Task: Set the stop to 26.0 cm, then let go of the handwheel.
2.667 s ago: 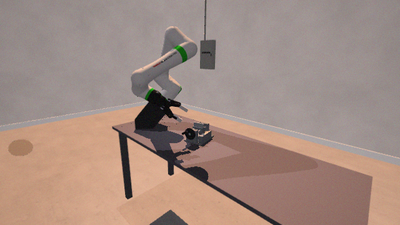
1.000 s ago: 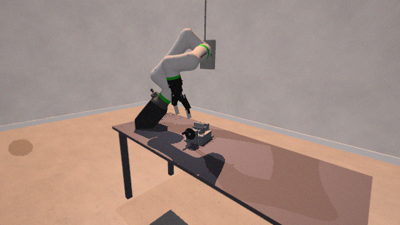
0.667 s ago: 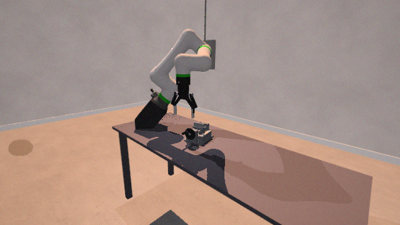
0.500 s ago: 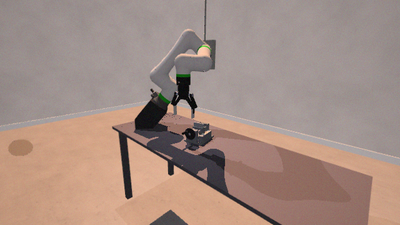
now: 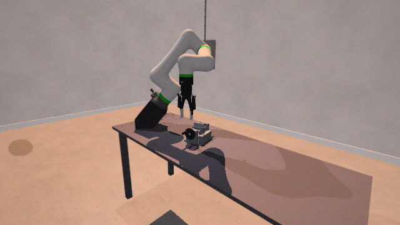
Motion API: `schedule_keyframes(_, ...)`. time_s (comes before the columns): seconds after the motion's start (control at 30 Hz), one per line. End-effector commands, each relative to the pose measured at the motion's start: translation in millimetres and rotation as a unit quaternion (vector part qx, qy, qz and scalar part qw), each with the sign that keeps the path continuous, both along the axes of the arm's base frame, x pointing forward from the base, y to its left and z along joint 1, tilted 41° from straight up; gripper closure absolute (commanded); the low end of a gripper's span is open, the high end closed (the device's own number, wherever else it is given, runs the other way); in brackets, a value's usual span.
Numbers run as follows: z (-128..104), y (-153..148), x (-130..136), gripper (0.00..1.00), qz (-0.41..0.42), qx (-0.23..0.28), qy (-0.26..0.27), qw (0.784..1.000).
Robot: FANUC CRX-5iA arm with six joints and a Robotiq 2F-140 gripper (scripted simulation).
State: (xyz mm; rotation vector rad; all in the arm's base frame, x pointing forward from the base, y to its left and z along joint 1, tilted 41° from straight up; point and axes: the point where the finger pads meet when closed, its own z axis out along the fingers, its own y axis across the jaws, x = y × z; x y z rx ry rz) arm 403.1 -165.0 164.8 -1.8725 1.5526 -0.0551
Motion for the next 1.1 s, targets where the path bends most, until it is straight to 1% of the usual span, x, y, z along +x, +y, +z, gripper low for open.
schedule_keyframes(0.0, 31.8, 41.9, 8.9, 0.67, -0.001, 0.0, 0.001, 1.0)
schedule_keyframes(0.03, 31.8, 41.9, 8.9, 0.67, -0.001, 0.0, 0.001, 1.0)
schedule_keyframes(0.1, 50.0, 66.3, 14.0, 0.67, -0.001, 0.0, 0.001, 1.0)
schedule_keyframes(0.13, 50.0, 66.3, 14.0, 0.67, -0.001, 0.0, 0.001, 1.0)
schedule_keyframes(0.23, 72.0, 95.8, 20.1, 0.67, -0.001, 0.0, 0.001, 1.0)
schedule_keyframes(0.3, 72.0, 95.8, 20.1, 0.67, -0.001, 0.0, 0.001, 1.0)
schedule_keyframes(0.37, 81.0, 107.8, 22.6, 0.67, -0.001, 0.0, 0.001, 1.0)
schedule_keyframes(0.43, 85.1, 113.3, 23.7, 0.67, -0.001, 0.0, 0.001, 1.0)
schedule_keyframes(0.57, 83.9, 115.4, 25.1, 0.67, -0.001, 0.0, 0.001, 1.0)
schedule_keyframes(0.7, 65.9, 126.6, 35.6, 0.67, -0.001, 0.0, 0.001, 1.0)
schedule_keyframes(0.77, 60.8, 129.8, 38.6, 0.67, -0.001, 0.0, 0.001, 1.0)
schedule_keyframes(1.07, 60.5, 130.0, 38.8, 0.67, -0.001, 0.0, 0.001, 1.0)
